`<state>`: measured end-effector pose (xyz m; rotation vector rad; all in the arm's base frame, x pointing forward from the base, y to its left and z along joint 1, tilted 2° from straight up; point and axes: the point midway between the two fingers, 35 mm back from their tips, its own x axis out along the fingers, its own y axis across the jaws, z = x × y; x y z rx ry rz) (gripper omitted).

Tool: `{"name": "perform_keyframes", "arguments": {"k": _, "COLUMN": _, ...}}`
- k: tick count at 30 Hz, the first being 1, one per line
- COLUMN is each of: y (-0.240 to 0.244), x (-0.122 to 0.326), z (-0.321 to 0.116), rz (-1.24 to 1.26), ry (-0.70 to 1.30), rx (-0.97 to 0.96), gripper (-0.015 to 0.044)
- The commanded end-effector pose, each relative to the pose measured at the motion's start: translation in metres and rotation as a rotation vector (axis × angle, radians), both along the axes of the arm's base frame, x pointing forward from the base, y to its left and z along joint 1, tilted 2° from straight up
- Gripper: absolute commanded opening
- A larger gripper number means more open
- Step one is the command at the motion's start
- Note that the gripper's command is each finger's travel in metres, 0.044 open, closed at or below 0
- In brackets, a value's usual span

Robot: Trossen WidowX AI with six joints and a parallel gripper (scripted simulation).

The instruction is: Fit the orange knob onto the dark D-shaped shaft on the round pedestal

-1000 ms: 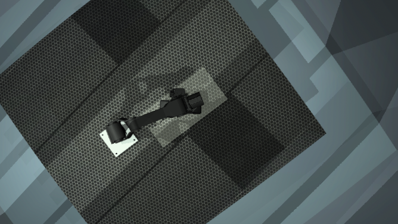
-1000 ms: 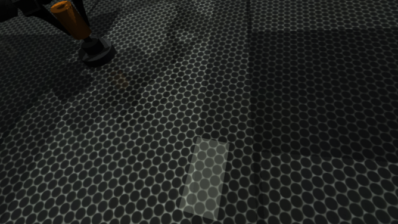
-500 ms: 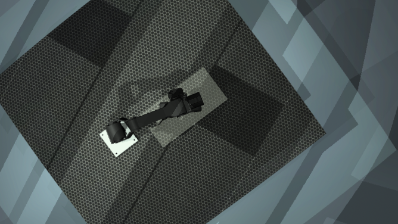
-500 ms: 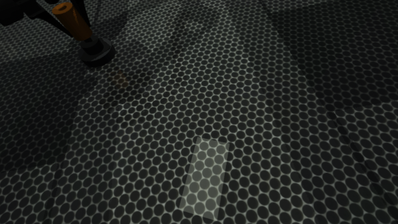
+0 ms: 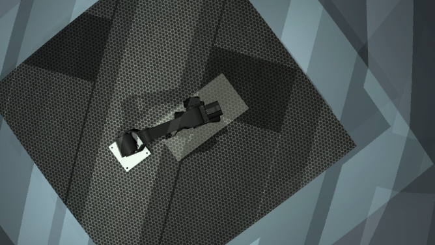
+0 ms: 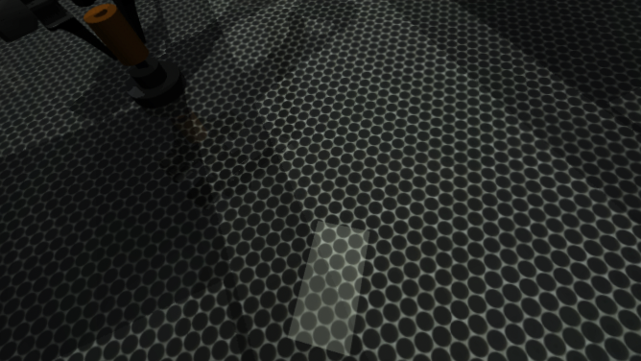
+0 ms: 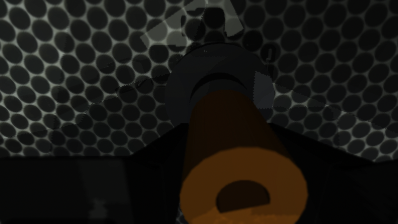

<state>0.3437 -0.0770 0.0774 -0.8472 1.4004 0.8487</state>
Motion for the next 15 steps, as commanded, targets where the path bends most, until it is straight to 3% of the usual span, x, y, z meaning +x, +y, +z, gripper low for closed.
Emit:
{"name": "perform_keyframes", "arguments": {"k": 1, "y": -0.0012, "x": 0.0004, "z": -0.0007, "rz": 0.006, "ry": -0.001, "rx": -0.006, "gripper": 0.0000}}
{"name": "perform_keyframes", "arguments": {"k": 8, "y": -0.0010, "x": 0.0011, "z": 0.0048, "rz": 0.014, "ry": -0.001, "rx": -0.006, "gripper": 0.0000}}
{"name": "perform_keyframes", "arguments": {"k": 15, "y": -0.0009, "x": 0.0014, "z": 0.0033, "rz": 0.215, "ry": 0.000, "rx": -0.006, "gripper": 0.0000}}
